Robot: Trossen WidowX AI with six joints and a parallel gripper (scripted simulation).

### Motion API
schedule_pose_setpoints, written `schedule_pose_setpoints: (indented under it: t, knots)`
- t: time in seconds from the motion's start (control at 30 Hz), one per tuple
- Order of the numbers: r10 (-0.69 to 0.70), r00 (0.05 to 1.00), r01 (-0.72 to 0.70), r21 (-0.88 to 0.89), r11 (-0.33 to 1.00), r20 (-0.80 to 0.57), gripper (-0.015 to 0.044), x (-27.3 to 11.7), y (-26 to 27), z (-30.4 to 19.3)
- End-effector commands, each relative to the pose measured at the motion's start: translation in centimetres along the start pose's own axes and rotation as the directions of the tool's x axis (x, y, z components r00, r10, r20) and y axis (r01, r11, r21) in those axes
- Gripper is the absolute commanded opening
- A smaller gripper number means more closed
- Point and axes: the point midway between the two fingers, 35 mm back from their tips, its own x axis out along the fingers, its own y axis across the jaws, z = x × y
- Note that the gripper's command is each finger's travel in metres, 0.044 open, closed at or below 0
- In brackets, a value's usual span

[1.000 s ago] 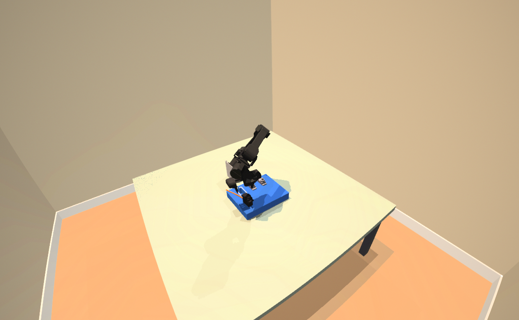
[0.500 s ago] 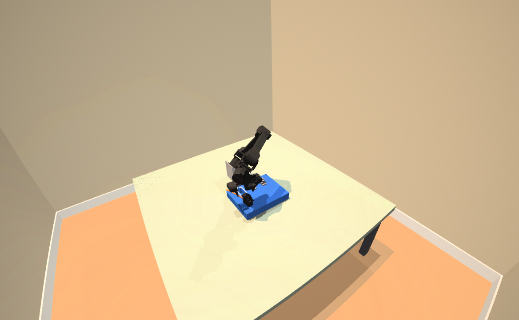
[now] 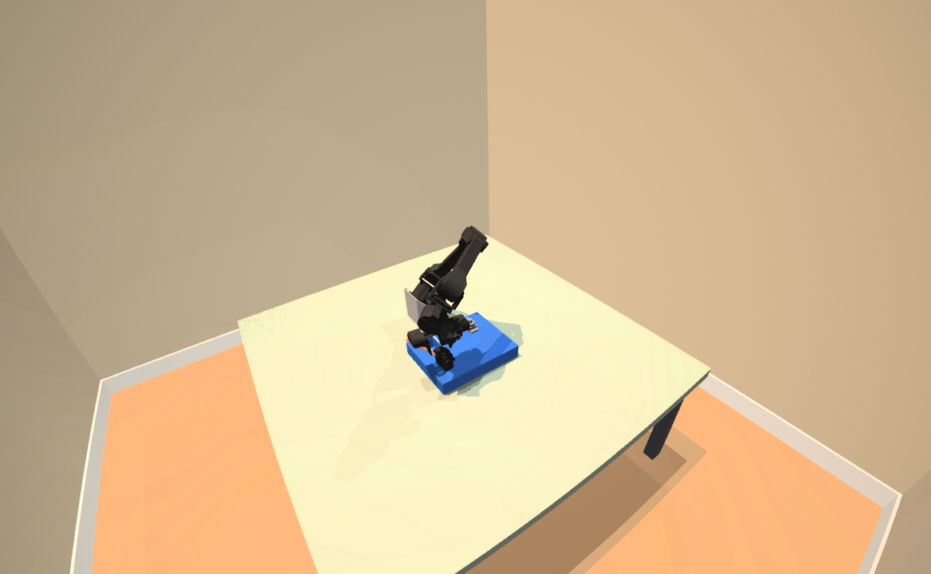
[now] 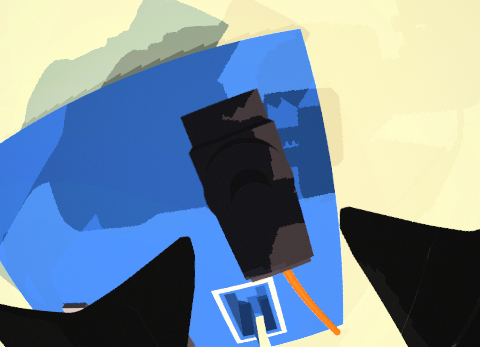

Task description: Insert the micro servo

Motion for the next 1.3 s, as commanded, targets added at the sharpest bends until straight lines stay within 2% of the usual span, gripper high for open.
schedule_pose_setpoints:
  t: [0.0,0.1,0.3,0.4,0.43,0.6,1.27]
  knots:
    - [0.005,1.0,-0.005,0.007,1.0,0.004,0.0204,0.1,0.0,0.0]
    - [0.005,1.0,-0.005,0.007,1.0,0.004,0.0125,0.1,0.0,0.0]
    - [0.005,1.0,-0.005,0.007,1.0,0.004,0.0085,0.1,0.0,0.0]
    - [0.004,1.0,-0.004,0.007,1.0,0.005,0.0006,-0.4,0.0,0.1]
    - [0.004,1.0,-0.004,0.007,1.0,0.005,0.0,-0.7,0.0,0.1]
    - [0.004,1.0,-0.004,0.007,1.0,0.004,0.0,-2.8,0.4,-0.4]
    - [0.004,1.0,-0.004,0.007,1.0,0.004,0.0,-2.9,0.7,-0.7]
